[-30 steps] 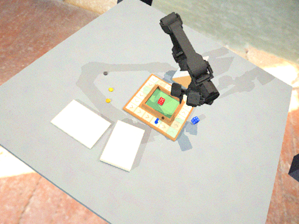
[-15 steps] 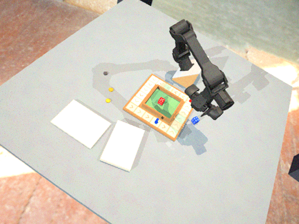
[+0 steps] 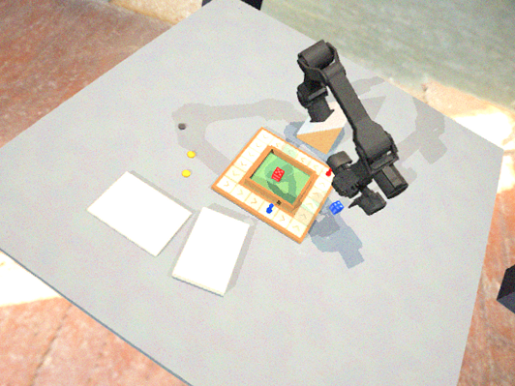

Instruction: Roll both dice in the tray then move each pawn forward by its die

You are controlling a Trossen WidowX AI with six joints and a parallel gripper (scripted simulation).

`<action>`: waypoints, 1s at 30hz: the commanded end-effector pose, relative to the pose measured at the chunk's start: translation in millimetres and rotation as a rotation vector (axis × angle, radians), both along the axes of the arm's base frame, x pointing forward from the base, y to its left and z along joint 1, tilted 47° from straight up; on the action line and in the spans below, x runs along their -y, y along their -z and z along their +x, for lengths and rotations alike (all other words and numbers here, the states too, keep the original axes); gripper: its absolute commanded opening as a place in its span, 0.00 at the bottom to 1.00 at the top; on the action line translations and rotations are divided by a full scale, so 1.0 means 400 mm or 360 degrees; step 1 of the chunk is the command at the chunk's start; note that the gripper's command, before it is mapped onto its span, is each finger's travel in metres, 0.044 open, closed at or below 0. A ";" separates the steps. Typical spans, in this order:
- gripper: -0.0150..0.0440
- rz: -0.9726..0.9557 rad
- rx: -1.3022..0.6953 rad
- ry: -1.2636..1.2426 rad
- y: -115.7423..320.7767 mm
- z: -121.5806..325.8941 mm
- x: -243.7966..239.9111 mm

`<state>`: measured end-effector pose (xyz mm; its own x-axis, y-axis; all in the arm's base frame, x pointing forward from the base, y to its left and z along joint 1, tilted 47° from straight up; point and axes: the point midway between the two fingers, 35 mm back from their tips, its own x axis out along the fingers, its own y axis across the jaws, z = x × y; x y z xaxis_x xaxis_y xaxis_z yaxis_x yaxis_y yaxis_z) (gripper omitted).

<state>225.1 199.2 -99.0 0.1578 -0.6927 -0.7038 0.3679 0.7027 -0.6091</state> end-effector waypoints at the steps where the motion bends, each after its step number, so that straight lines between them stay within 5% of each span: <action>1: 0.72 -0.0015 0.0003 0.0008 0.015 -0.001 0.013; 30: 0.72 -0.0018 0.0004 0.0008 0.091 0.018 0.097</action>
